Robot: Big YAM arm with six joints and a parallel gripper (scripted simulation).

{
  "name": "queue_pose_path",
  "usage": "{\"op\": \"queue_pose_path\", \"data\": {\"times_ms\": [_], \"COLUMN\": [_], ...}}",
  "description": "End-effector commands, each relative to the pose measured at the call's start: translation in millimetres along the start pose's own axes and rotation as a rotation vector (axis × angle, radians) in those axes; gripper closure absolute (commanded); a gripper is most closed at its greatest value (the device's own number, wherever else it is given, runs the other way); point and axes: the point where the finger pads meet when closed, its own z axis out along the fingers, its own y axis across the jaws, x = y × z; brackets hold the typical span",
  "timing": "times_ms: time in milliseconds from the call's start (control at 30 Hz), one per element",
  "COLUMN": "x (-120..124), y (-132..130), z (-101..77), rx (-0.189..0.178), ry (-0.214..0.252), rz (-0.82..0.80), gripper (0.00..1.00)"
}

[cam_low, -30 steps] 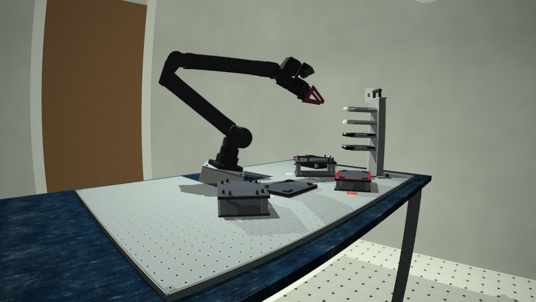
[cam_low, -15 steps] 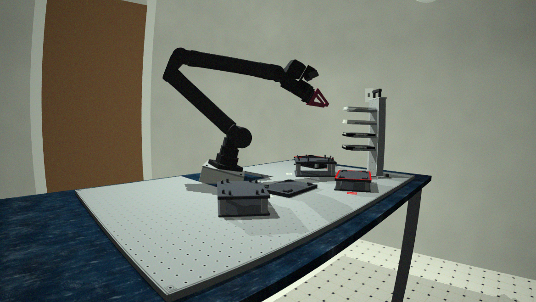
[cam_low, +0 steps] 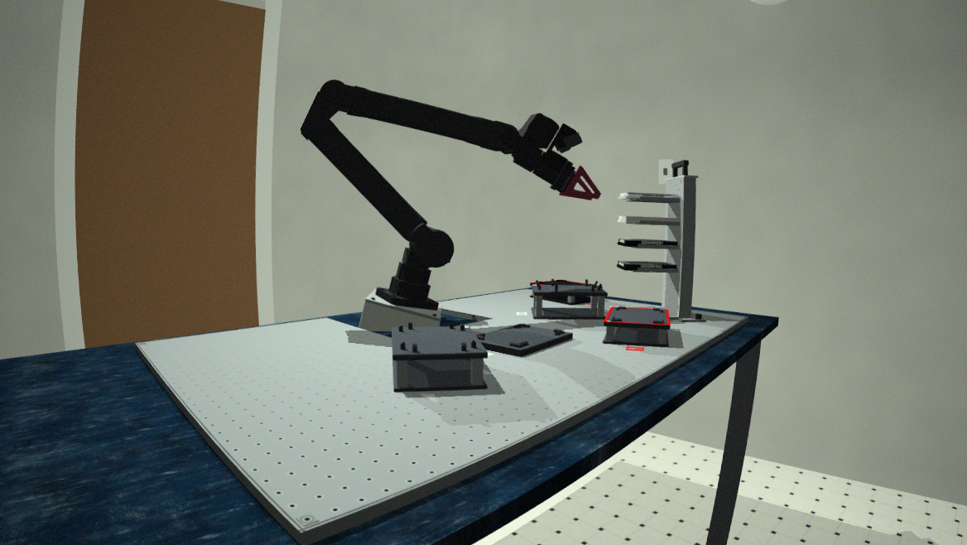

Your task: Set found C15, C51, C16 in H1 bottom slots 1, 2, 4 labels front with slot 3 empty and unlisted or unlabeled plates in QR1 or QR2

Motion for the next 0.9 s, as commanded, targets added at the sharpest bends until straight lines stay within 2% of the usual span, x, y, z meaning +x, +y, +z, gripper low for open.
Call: {"op": "queue_pose_path", "data": {"times_ms": [0,100,167,200,867], "x": [-17,-11,-18,-25,-25], "y": [-2,-2,-2,1,1], "z": [5.5,11.6,12.9,7.1,7.1], "rx": [0.005,0.006,0.005,-0.004,-0.004], "ry": [-0.035,-0.027,-0.039,-0.048,-0.048], "rz": [0.004,0.0,0.004,0.016,0.016], "gripper": [0.0,0.0,0.0,0.0,0.0]}}
